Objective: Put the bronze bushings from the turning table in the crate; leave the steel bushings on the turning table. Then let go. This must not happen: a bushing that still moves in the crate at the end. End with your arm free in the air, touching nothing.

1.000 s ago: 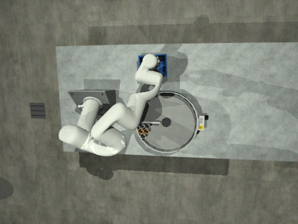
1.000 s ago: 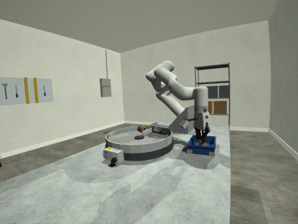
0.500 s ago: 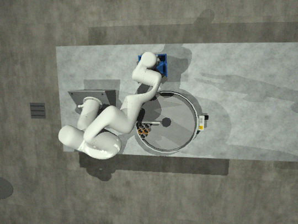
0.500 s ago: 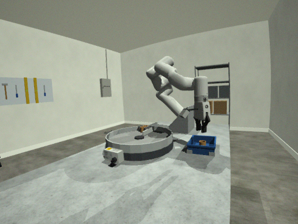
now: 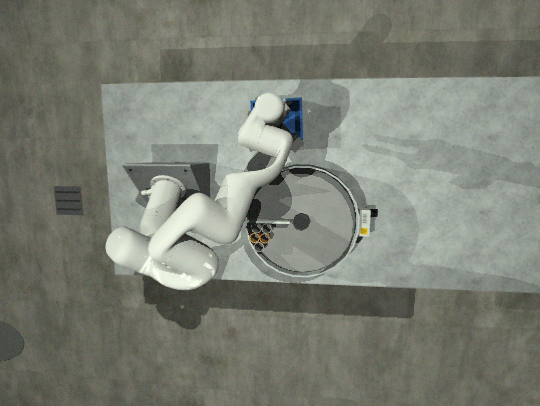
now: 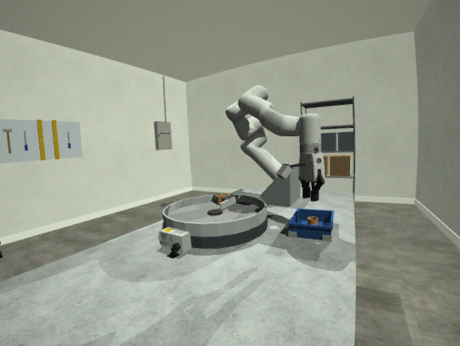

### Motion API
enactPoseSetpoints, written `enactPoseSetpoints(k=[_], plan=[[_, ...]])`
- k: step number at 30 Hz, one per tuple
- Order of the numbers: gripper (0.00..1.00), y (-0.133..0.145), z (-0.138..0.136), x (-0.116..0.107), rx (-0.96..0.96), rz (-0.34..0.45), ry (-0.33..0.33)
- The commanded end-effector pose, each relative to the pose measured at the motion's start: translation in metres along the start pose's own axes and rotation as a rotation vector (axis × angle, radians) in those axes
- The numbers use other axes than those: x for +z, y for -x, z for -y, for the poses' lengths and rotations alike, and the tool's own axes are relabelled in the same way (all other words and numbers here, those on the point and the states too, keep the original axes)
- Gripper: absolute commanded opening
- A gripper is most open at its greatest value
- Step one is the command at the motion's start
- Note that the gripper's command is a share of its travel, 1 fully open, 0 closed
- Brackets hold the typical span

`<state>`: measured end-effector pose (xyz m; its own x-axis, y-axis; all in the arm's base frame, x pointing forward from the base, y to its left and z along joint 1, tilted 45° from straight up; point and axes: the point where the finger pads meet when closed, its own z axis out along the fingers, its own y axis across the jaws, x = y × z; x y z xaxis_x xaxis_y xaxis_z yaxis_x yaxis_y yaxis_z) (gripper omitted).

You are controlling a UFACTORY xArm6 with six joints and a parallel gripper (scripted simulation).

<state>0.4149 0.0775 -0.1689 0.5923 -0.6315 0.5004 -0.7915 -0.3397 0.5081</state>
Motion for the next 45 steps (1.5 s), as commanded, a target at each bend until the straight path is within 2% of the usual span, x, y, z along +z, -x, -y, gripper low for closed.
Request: enactPoseSetpoints(k=[1, 35, 36, 45], plan=[[0.48, -0.0005, 0.0014, -0.0024, 0.001, 0.0, -0.005], [0.48, -0.0005, 0.0014, -0.0024, 0.001, 0.0, -0.005], [0.11, -0.0005, 0.0014, -0.0024, 0.001, 0.0, -0.005], [0.11, -0.0082, -0.0061, -0.0027, 0.015, 0.017, -0.01]])
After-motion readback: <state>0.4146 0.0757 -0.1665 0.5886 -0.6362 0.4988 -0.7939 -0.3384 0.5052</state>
